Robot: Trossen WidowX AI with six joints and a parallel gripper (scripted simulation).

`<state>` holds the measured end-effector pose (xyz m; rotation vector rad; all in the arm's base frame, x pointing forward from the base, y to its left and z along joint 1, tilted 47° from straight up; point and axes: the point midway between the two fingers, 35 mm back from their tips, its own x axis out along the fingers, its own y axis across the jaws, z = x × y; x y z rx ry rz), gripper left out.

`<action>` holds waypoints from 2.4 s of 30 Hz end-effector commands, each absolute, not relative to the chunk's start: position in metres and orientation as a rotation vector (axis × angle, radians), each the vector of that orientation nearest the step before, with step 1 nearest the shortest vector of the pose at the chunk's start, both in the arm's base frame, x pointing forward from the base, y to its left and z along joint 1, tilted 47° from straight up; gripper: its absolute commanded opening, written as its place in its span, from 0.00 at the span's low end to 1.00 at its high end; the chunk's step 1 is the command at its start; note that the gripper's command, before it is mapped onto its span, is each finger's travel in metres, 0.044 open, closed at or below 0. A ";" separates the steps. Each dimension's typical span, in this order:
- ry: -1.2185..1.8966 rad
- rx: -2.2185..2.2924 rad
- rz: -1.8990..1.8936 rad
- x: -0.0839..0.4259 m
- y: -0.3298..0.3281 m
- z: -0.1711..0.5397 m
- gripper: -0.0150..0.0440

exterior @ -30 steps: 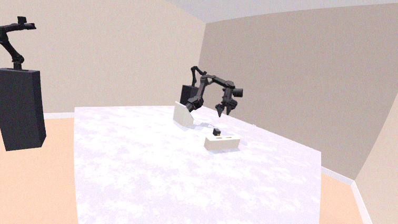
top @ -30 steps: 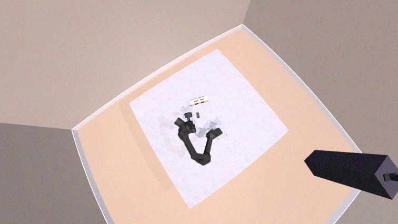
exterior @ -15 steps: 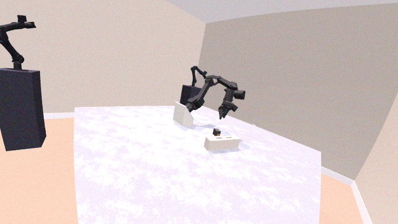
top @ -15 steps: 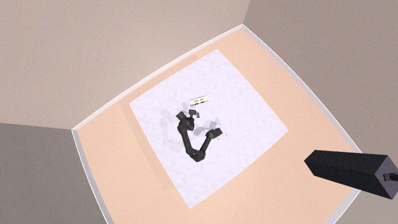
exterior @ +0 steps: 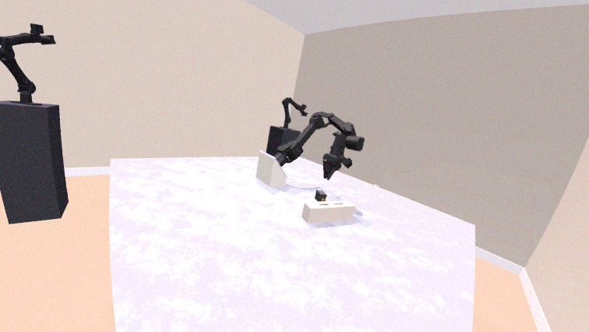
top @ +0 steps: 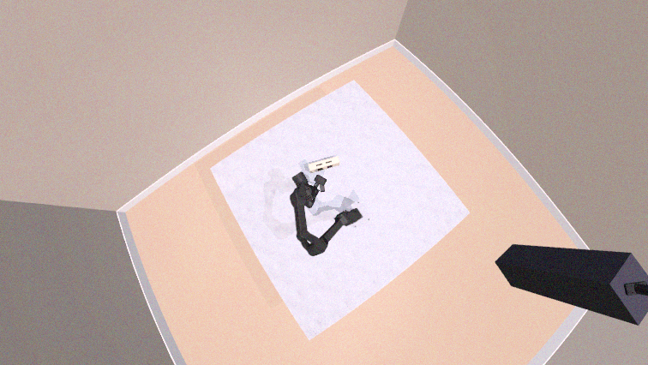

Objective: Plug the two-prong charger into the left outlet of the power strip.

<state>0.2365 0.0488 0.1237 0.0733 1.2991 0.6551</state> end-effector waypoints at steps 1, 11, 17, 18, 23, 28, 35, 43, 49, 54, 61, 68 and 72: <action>1.334 0.168 0.629 0.241 0.047 0.121 1.00; 1.444 0.434 0.550 0.247 0.041 0.106 1.00; 1.504 0.596 0.496 0.250 0.037 0.097 1.00; 1.514 0.623 0.486 0.251 0.037 0.096 1.00; 1.559 0.761 0.437 0.254 0.033 0.089 1.00; 1.601 0.901 0.385 0.257 0.029 0.082 1.00; 1.621 0.971 0.358 0.258 0.027 0.078 1.00; 1.621 0.971 0.358 0.259 0.036 0.069 1.00; 1.621 0.971 0.358 0.260 0.039 0.066 1.00; 1.620 0.970 0.357 0.261 0.045 0.061 1.00; 1.620 0.970 0.357 0.262 0.053 0.053 1.00; 1.620 0.971 0.357 0.263 0.061 0.045 1.00; 1.620 0.971 0.358 0.263 0.066 0.041 1.00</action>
